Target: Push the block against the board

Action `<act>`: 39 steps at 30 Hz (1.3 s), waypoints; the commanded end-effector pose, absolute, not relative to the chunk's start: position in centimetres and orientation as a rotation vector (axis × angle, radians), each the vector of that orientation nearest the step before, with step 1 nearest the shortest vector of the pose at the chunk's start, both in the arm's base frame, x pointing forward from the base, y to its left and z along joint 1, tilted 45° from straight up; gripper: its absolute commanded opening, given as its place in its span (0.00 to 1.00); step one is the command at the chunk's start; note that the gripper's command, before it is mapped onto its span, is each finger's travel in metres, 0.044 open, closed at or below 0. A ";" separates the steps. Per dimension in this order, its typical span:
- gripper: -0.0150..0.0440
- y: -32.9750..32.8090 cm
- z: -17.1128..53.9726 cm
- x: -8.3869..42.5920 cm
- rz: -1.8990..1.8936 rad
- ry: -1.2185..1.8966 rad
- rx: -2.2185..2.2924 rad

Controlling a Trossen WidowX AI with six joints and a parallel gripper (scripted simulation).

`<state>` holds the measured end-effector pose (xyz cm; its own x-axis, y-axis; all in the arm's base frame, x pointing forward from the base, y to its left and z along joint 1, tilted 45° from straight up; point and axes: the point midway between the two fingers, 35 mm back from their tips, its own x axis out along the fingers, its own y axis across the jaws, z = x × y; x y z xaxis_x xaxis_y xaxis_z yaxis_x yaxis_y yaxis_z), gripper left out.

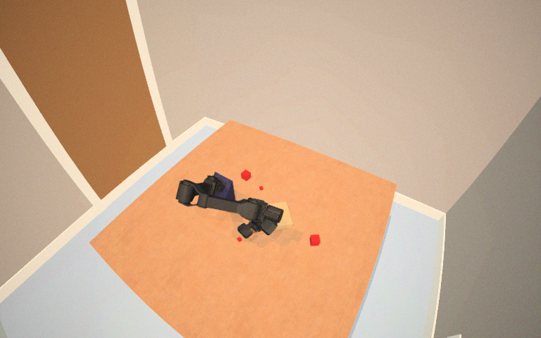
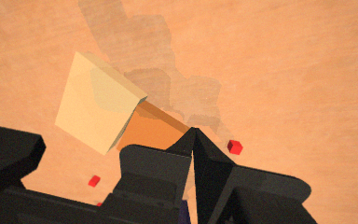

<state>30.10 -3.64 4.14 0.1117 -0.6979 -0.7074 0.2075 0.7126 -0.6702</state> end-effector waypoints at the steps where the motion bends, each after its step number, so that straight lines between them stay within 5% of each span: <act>1: 0.25 -3.3 3.6 28.4 -0.607 1.364 -0.577; 39: 0.25 -4.0 -0.5 18.2 0.140 1.630 -1.371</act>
<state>18.35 -2.95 0.59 0.1103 -0.6941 -0.7114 -0.7984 0.3644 -0.4794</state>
